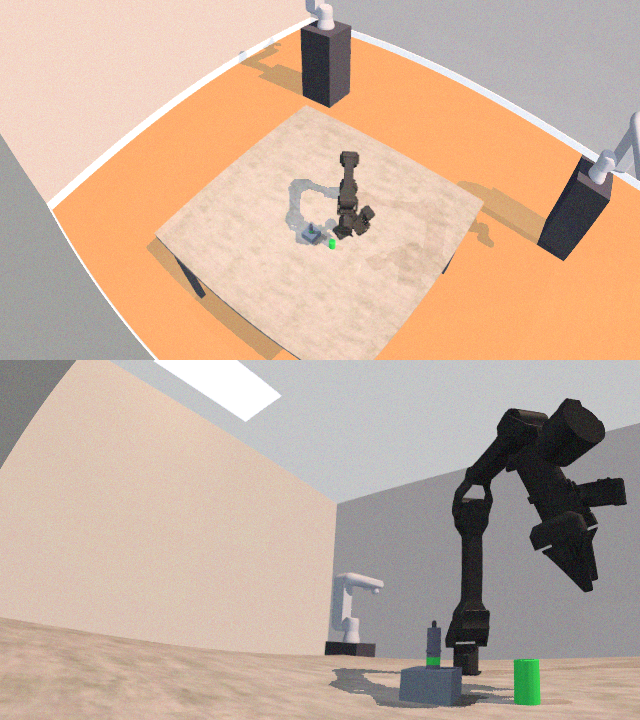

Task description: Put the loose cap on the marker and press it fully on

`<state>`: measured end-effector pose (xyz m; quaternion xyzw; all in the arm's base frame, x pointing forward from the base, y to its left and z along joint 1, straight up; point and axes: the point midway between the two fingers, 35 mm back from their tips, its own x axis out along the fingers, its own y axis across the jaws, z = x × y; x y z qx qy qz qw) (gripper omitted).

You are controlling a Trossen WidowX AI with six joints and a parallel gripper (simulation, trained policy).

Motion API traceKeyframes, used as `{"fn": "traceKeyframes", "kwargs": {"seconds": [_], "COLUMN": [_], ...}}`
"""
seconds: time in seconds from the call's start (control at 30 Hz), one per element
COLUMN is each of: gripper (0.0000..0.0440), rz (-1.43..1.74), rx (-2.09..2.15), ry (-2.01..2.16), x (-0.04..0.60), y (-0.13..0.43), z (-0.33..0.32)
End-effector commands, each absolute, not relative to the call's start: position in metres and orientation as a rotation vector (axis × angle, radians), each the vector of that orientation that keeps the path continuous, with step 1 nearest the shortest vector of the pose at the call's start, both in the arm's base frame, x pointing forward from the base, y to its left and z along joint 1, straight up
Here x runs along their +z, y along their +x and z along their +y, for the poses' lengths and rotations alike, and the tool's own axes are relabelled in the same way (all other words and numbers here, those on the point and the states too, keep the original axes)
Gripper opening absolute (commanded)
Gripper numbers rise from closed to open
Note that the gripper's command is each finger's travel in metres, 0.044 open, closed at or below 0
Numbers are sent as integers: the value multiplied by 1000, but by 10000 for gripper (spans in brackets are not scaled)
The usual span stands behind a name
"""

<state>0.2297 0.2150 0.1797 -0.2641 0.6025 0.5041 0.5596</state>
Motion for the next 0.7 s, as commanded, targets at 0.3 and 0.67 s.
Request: {"fn": "traceKeyframes", "kwargs": {"seconds": [0.3, 0.67], "gripper": [321, 317], "rz": [1427, 1433], "rx": [1108, 1052], "ry": [-677, -737], "x": [167, 155], "y": [263, 286], "z": [186, 162]}}
